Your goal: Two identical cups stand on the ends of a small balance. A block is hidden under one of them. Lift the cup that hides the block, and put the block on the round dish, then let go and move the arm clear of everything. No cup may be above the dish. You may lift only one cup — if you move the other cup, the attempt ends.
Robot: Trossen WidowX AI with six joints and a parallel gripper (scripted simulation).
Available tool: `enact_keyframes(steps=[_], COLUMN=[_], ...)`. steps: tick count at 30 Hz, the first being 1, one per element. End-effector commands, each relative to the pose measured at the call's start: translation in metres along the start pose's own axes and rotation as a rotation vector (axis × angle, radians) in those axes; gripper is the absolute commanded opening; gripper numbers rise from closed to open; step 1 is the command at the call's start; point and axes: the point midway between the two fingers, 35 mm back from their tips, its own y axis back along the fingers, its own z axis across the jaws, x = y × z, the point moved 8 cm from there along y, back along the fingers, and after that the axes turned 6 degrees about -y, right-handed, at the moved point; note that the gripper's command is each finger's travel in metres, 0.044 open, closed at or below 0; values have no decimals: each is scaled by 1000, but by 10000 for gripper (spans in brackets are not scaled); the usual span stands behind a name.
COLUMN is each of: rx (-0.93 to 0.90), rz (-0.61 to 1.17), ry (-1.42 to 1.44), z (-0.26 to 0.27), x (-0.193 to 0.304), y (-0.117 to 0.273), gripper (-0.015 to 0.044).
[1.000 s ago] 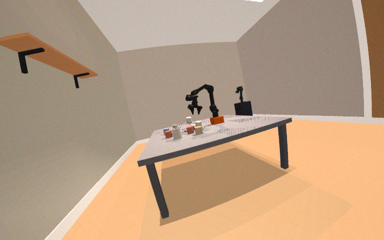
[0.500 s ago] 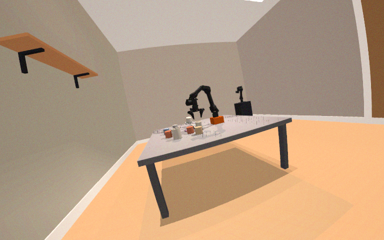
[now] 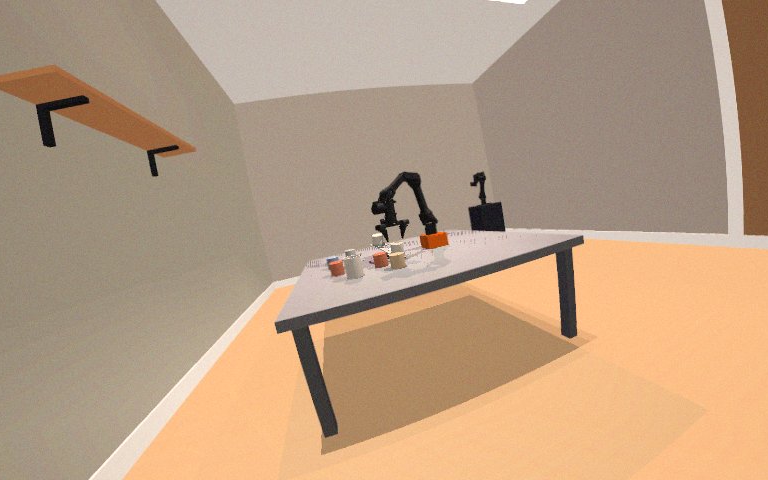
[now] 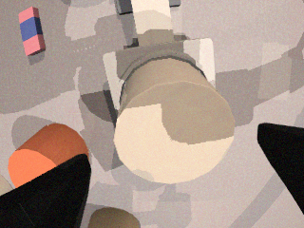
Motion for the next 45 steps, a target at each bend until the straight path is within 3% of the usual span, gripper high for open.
enact_keyframes(steps=[1, 35, 38, 45], rx=[7, 8, 8, 8], rz=[-10, -10, -10, -10], ry=[-4, -4, -4, -4], z=[0, -2, -2, -2], x=[-1, -2, -2, -2], y=[-9, -61, -61, -61], gripper=[440, 440, 361, 315])
